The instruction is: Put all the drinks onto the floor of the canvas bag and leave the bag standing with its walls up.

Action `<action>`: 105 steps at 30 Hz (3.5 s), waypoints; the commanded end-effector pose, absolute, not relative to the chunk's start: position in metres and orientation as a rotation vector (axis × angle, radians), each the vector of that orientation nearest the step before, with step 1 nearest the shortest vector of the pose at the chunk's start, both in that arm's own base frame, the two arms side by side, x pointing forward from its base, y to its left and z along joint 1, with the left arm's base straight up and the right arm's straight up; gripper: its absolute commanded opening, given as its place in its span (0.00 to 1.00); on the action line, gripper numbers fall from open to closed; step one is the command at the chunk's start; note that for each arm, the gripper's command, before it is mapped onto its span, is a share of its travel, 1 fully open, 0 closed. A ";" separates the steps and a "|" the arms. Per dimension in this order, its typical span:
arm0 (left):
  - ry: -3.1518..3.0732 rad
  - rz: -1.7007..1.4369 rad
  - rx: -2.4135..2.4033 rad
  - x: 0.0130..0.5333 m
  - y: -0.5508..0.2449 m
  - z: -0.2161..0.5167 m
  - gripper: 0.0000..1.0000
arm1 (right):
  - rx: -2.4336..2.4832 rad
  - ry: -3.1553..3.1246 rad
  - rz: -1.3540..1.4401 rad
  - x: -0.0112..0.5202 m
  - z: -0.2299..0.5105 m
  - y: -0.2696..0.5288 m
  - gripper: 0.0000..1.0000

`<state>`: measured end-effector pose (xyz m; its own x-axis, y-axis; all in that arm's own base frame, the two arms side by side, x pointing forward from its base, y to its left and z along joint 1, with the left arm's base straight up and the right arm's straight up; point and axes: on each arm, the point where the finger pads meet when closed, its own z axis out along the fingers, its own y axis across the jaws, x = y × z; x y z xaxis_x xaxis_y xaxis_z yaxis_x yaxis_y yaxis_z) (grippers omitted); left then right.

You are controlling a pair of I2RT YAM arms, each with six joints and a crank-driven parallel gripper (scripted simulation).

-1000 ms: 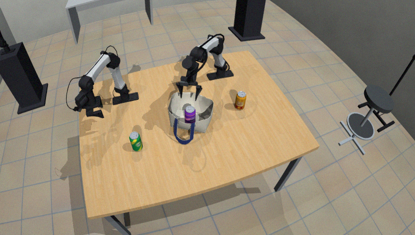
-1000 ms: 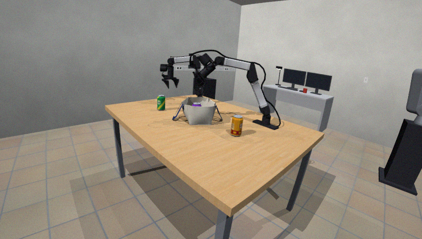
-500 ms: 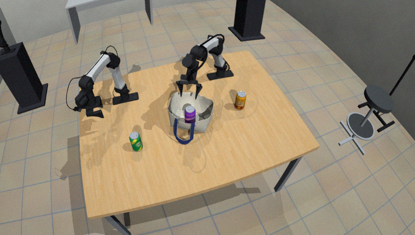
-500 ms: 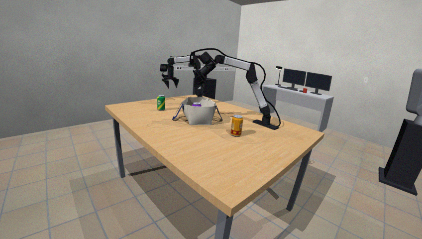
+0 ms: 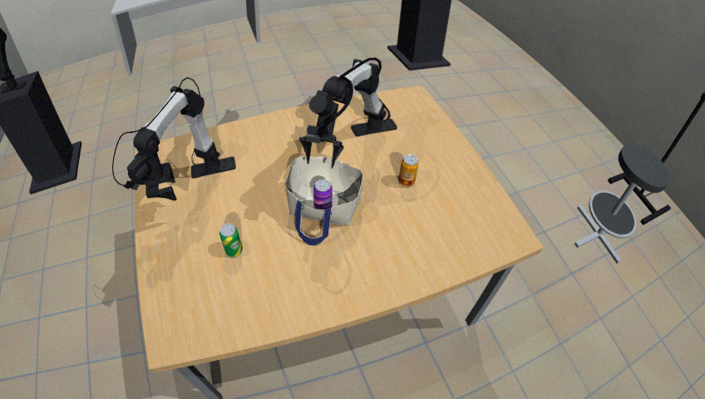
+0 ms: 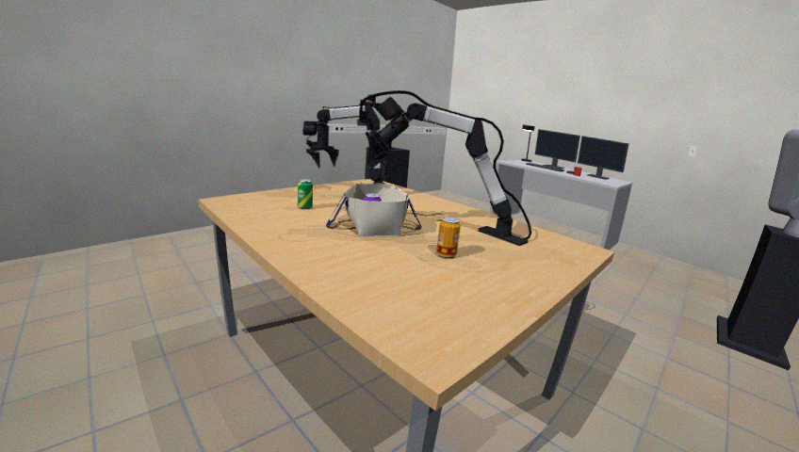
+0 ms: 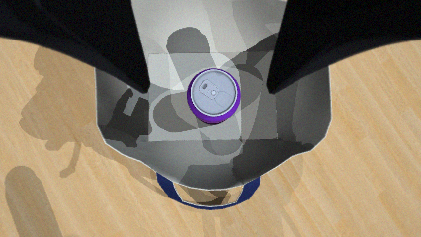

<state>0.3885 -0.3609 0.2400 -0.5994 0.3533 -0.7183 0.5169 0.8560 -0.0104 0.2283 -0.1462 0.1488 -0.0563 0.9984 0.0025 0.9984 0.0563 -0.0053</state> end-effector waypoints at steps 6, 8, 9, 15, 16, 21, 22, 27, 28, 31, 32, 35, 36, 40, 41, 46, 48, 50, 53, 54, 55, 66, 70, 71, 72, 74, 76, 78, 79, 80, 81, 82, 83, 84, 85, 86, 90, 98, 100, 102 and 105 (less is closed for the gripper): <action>2.238 -0.318 0.603 0.389 -0.370 0.255 0.89 | -2.214 -2.316 0.024 0.231 0.159 -0.152 1.00; 2.301 -0.246 0.663 0.384 -0.333 0.244 0.89 | -2.213 -2.317 0.024 0.231 0.159 -0.152 1.00; 2.289 -0.249 0.677 0.389 -0.330 0.245 0.89 | -2.213 -2.317 0.024 0.231 0.159 -0.152 1.00; 2.288 -0.223 0.823 0.403 -0.278 0.235 0.89 | -2.213 -2.317 0.024 0.231 0.159 -0.152 1.00; 2.320 -0.210 0.847 0.400 -0.263 0.229 0.89 | -2.213 -2.317 0.024 0.231 0.159 -0.152 1.00; 2.249 -0.212 0.857 0.420 -0.241 0.235 0.89 | -2.213 -2.317 0.024 0.231 0.159 -0.152 1.00; 2.256 -0.205 0.871 0.421 -0.230 0.232 0.89 | -2.213 -2.317 0.024 0.231 0.159 -0.152 1.00; 2.362 -0.190 0.959 0.402 -0.165 0.209 0.89 | -2.213 -2.317 0.024 0.231 0.159 -0.152 1.00; 2.376 -0.193 0.974 0.399 -0.154 0.206 0.89 | -2.213 -2.317 0.024 0.231 0.159 -0.152 1.00; 2.388 -0.208 1.010 0.392 -0.122 0.197 0.89 | -2.213 -2.317 0.024 0.231 0.159 -0.152 1.00; 2.394 -0.214 1.021 0.388 -0.112 0.194 0.89 | -2.213 -2.317 0.024 0.231 0.159 -0.152 1.00; 2.394 -0.222 1.033 0.385 -0.102 0.192 0.89 | -2.213 -2.317 0.024 0.231 0.159 -0.152 1.00; 2.346 -0.212 1.034 0.393 -0.095 0.195 0.89 | -2.213 -2.317 0.024 0.231 0.159 -0.152 1.00; 2.389 -0.263 1.077 0.365 -0.054 0.178 0.89 | -2.213 -2.317 0.024 0.231 0.159 -0.152 1.00; 2.389 -0.276 1.082 0.359 -0.044 0.174 0.89 | -2.213 -2.317 0.024 0.231 0.159 -0.152 1.00; 2.373 -0.305 1.076 0.342 -0.015 0.166 0.89 | -2.213 -2.317 0.024 0.231 0.159 -0.152 1.00; 2.384 -0.310 1.060 0.337 -0.008 0.163 0.89 | -2.213 -2.317 0.024 0.231 0.159 -0.152 1.00; 2.390 -0.310 1.048 0.335 -0.003 0.163 0.89 | -2.213 -2.317 0.024 0.231 0.159 -0.152 1.00; 2.358 -0.283 1.042 0.343 -0.002 0.168 0.89 | -2.213 -2.317 0.024 0.231 0.159 -0.152 1.00; 2.390 -0.303 1.032 0.335 -0.001 0.159 0.89 | -2.213 -2.317 0.024 0.231 0.159 -0.152 1.00; 2.341 -0.243 1.029 0.353 -0.002 0.173 0.89 | -2.213 -2.317 0.024 0.231 0.159 -0.152 1.00; 2.395 -0.227 0.977 0.351 0.003 0.152 0.89 | -2.213 -2.317 0.024 0.231 0.159 -0.152 1.00; 2.402 -0.241 0.986 0.351 0.003 0.143 0.89 | -2.213 -2.317 0.024 0.231 0.159 -0.152 1.00; 2.399 -0.233 0.985 0.350 0.001 0.144 0.89 | -2.213 -2.317 0.024 0.231 0.159 -0.152 1.00; 2.402 -0.233 0.980 0.349 0.002 0.142 0.89 | -2.213 -2.317 0.024 0.231 0.159 -0.152 1.00; 2.393 -0.227 0.984 0.352 0.001 0.141 0.89 | -2.213 -2.317 0.024 0.231 0.159 -0.152 1.00; 2.406 -0.229 0.976 0.351 0.004 0.134 0.89 | -2.213 -2.317 0.024 0.231 0.159 -0.152 1.00; 2.407 -0.233 0.977 0.353 0.004 0.129 0.89 | -2.213 -2.317 0.024 0.231 0.159 -0.152 1.00; 2.413 -0.239 0.979 0.353 0.003 0.125 0.89 | -2.213 -2.317 0.024 0.231 0.159 -0.152 1.00; 2.420 -0.243 0.980 0.353 0.003 0.121 0.89 | -2.213 -2.317 0.024 0.231 0.159 -0.152 1.00; 2.420 -0.242 0.981 0.353 0.003 0.119 0.89 | -2.213 -2.317 0.024 0.231 0.159 -0.152 1.00; 2.410 -0.234 0.982 0.353 0.003 0.121 0.89 | -2.213 -2.317 0.024 0.231 0.159 -0.152 1.00; 2.402 -0.236 0.983 0.354 0.001 0.122 0.89 | -2.213 -2.317 0.024 0.231 0.159 -0.152 1.00; 2.400 -0.237 0.984 0.355 0.001 0.126 0.89 | -2.213 -2.317 0.024 0.231 0.159 -0.152 1.00; 2.400 -0.237 0.984 0.355 0.001 0.126 0.89 | -2.213 -2.317 0.024 0.231 0.159 -0.152 1.00; 2.400 -0.237 0.984 0.355 0.001 0.126 0.89 | -2.213 -2.317 0.024 0.231 0.159 -0.152 1.00; 2.406 -0.234 0.980 0.353 0.003 0.114 0.89 | -2.213 -2.317 0.024 0.231 0.159 -0.152 1.00; 2.403 -0.233 0.974 0.355 0.004 0.101 0.89 | -2.213 -2.317 0.024 0.231 0.159 -0.152 1.00; 2.430 -0.250 0.973 0.352 0.004 0.088 0.89 | -2.213 -2.317 0.024 0.231 0.159 -0.152 1.00; 2.419 -0.244 0.972 0.352 0.004 0.099 0.89 | -2.213 -2.317 0.024 0.231 0.159 -0.152 1.00; 2.419 -0.241 0.969 0.352 0.005 0.088 0.89 | -2.213 -2.317 0.024 0.231 0.159 -0.152 1.00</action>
